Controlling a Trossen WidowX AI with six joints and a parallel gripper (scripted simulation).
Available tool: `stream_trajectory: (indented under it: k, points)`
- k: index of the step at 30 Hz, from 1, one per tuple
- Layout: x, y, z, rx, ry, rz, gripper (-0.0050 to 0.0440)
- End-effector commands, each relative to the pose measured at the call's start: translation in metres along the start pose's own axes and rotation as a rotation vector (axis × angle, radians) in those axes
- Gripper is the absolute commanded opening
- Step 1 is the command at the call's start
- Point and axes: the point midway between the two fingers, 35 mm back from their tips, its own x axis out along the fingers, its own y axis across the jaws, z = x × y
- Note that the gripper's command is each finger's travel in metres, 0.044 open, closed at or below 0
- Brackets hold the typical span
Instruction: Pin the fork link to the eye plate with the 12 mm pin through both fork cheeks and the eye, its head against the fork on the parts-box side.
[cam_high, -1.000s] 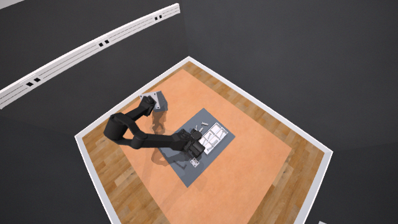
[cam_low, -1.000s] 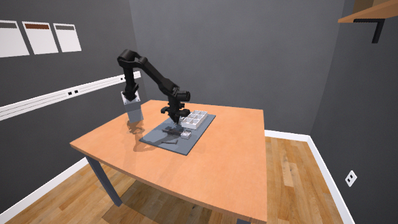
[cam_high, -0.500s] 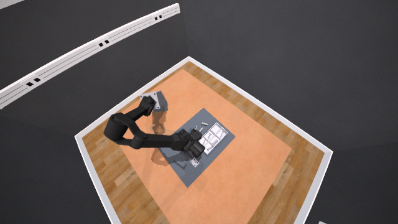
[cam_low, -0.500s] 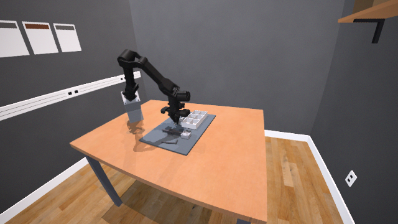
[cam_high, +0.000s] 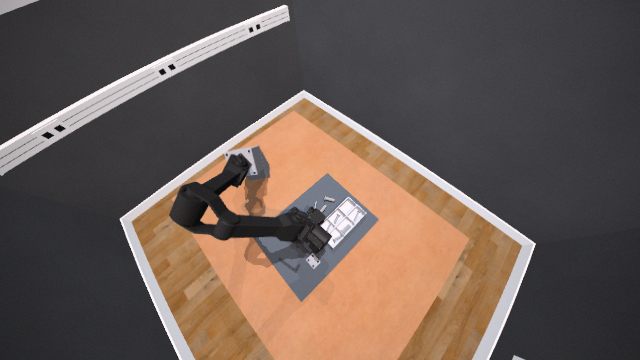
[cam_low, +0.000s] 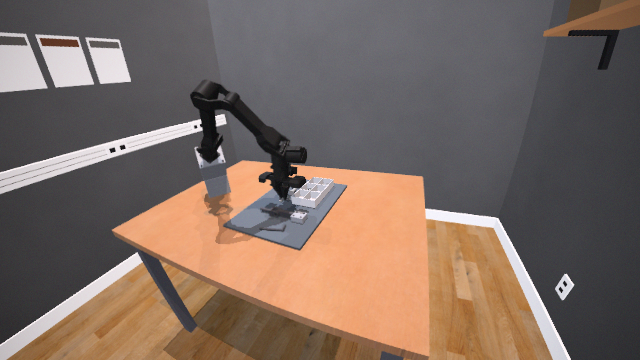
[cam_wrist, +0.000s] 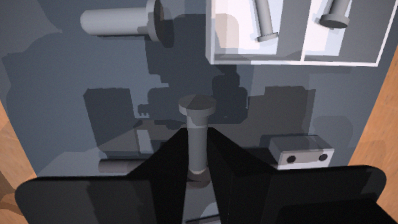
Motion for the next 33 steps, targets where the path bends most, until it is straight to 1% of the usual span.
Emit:
stream_trajectory:
  k: [1,10,20,33]
  points:
    - [-0.0026,-0.0058,0.0004,0.010,0.018,-0.014,-0.0050]
    - [-0.0015,-0.0060,0.0006,0.009,0.054,-0.015,-0.0050]
    - [0.0057,-0.0069,-0.0001,0.006,0.053,-0.013,-0.0050]
    - [0.0046,-0.0077,-0.0004,0.009,0.051,-0.017,-0.0050]
